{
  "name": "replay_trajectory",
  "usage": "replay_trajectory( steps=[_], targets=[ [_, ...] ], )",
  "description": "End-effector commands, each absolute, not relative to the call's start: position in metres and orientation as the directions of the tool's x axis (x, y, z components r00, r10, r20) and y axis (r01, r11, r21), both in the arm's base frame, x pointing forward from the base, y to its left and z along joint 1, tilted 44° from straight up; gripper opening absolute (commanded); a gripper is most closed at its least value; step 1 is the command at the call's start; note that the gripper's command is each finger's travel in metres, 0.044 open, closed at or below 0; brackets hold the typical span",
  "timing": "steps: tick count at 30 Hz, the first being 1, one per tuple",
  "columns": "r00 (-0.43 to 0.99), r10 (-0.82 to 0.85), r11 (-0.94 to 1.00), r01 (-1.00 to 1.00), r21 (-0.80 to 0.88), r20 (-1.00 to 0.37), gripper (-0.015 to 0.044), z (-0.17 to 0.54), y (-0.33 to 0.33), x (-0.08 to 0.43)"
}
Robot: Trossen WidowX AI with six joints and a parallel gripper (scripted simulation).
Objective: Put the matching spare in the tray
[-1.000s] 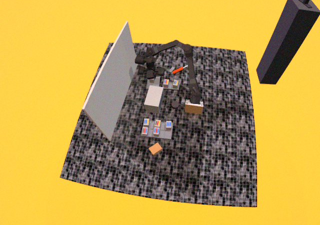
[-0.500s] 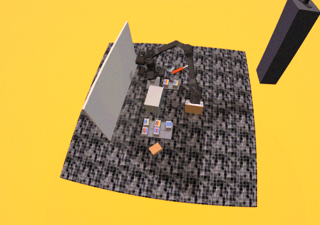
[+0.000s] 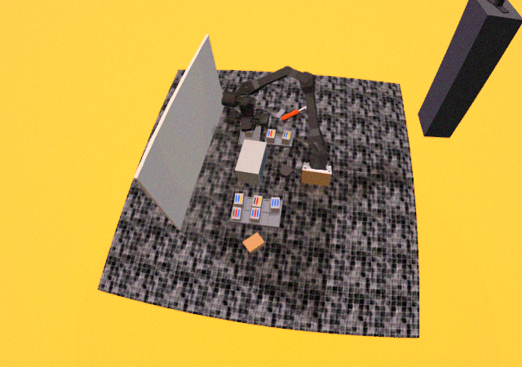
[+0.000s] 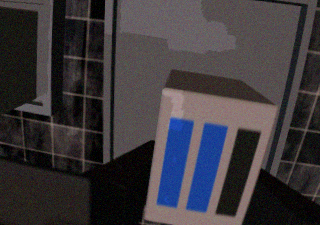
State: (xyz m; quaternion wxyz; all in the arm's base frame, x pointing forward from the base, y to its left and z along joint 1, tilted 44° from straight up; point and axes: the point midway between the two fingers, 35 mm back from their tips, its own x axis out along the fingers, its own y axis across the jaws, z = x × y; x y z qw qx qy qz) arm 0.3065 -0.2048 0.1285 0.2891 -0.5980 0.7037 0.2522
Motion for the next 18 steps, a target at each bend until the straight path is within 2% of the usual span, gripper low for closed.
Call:
replay_trajectory(
  steps=[1, 9, 18],
  targets=[
    [-0.118, -0.696, 0.158, -0.987, 0.009, -0.709, 0.0236, 0.129, -0.204, 0.307],
    [-0.118, -0.696, 0.158, -0.987, 0.009, -0.709, 0.0440, 0.129, -0.204, 0.307],
    [-0.115, -0.689, 0.154, -0.988, 0.011, -0.715, 0.0440, 0.201, -0.132, 0.319]
  ],
)
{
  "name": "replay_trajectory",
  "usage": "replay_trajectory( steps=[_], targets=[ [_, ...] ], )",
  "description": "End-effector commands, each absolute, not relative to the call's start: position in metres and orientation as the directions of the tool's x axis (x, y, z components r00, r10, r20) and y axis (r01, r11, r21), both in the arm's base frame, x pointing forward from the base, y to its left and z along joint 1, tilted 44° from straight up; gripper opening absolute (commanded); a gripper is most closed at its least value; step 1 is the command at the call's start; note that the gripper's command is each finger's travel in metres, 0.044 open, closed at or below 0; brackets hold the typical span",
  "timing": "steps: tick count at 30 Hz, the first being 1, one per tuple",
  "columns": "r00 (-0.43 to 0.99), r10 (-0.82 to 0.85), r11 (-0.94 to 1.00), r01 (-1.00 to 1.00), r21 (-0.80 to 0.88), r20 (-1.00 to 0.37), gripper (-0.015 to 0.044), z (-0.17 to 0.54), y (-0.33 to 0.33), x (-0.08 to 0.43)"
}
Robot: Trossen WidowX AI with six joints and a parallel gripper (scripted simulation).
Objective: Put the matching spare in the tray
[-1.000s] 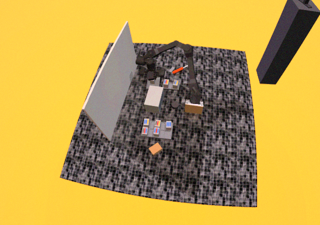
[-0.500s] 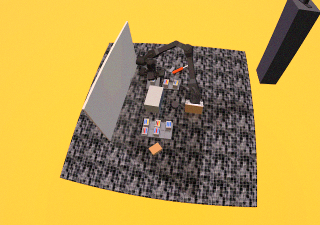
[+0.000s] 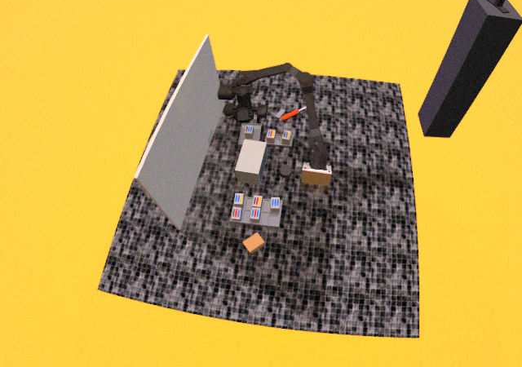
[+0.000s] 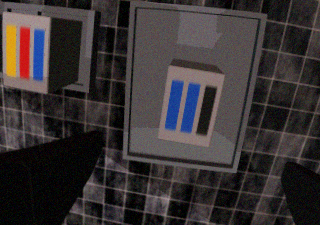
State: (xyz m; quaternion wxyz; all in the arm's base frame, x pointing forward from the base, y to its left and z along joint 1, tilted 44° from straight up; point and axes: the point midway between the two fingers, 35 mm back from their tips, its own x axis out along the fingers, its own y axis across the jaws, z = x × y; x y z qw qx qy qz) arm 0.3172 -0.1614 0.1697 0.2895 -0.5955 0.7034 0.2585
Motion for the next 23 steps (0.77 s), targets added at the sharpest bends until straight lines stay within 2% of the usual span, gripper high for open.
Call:
replay_trajectory(
  steps=[1, 23],
  targets=[
    [-0.115, -0.689, 0.154, -0.988, 0.012, -0.715, 0.0440, 0.2026, -0.1299, 0.3186],
    [-0.104, -0.693, 0.142, -0.990, 0.006, -0.713, 0.0440, 0.1986, -0.1330, 0.3208]
  ],
)
